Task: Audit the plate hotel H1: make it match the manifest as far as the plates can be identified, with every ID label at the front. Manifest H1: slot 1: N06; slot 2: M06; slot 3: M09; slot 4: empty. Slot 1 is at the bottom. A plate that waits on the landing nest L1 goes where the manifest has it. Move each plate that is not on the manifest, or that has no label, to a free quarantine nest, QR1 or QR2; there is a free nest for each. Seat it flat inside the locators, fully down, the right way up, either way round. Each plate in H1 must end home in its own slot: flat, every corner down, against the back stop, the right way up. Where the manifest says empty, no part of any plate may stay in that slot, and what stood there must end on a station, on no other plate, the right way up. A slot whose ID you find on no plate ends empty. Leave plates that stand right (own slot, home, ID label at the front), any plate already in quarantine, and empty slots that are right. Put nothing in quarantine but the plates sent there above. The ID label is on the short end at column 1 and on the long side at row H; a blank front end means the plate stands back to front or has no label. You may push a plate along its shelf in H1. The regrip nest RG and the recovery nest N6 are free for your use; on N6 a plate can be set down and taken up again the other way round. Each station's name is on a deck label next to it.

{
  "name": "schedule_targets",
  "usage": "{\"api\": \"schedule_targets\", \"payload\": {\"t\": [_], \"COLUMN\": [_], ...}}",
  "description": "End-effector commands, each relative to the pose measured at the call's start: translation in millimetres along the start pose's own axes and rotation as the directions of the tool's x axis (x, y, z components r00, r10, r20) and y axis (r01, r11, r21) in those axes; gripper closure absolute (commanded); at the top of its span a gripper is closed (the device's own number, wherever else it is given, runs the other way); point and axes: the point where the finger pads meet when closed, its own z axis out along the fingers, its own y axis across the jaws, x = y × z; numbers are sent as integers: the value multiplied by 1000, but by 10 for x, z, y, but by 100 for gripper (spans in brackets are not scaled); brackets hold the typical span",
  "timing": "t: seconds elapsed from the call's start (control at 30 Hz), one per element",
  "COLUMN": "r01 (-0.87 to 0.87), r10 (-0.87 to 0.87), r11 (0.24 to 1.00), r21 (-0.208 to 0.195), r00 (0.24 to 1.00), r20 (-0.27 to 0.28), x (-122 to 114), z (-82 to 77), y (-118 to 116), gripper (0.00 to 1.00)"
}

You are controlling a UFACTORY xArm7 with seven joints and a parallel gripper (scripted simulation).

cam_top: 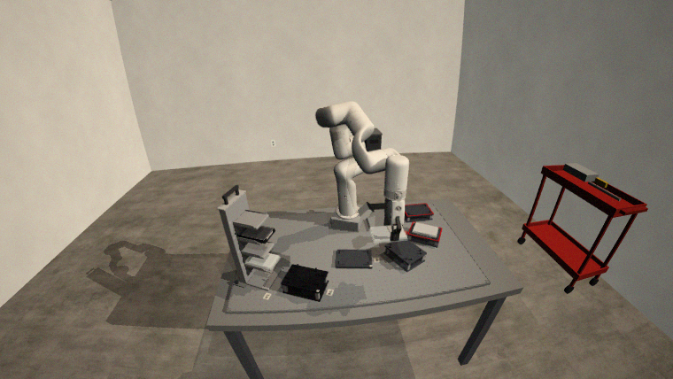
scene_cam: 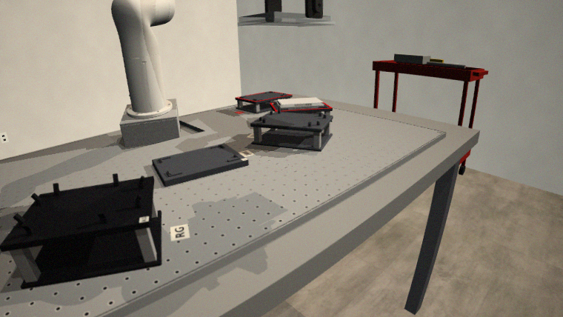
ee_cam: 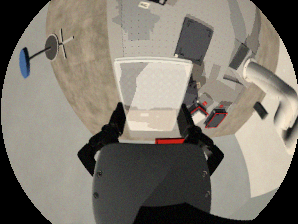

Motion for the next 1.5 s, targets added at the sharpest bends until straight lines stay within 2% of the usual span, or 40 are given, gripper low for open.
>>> {"api": "schedule_targets", "payload": {"t": [0.0, 0.17, 0.23, 0.73, 0.8, 1.3, 1.37, 1.47], "r01": [-1, -1, -1, -1, -1, -1, -1, -1], "r10": [1, 1, 1, 1, 1, 1, 1, 1], "r11": [1000, 1000, 1000, 1000, 1000, 1000, 1000, 1000], "r21": [5, 5, 5, 4, 4, 4, 4, 4], "r00": [1000, 1000, 1000, 1000, 1000, 1000, 1000, 1000], "r20": [1, 1, 1, 2, 2, 2, 2, 2], "x": [-211, -444, -444, -1116, -1116, -1707, -1707, -1826], "z": [-18, -18, -18, -17, -17, -16, -16, -16], "y": [66, 157, 157, 482, 482, 946, 946, 1038], "gripper": [100, 100, 100, 100, 100, 100, 100, 100]}}
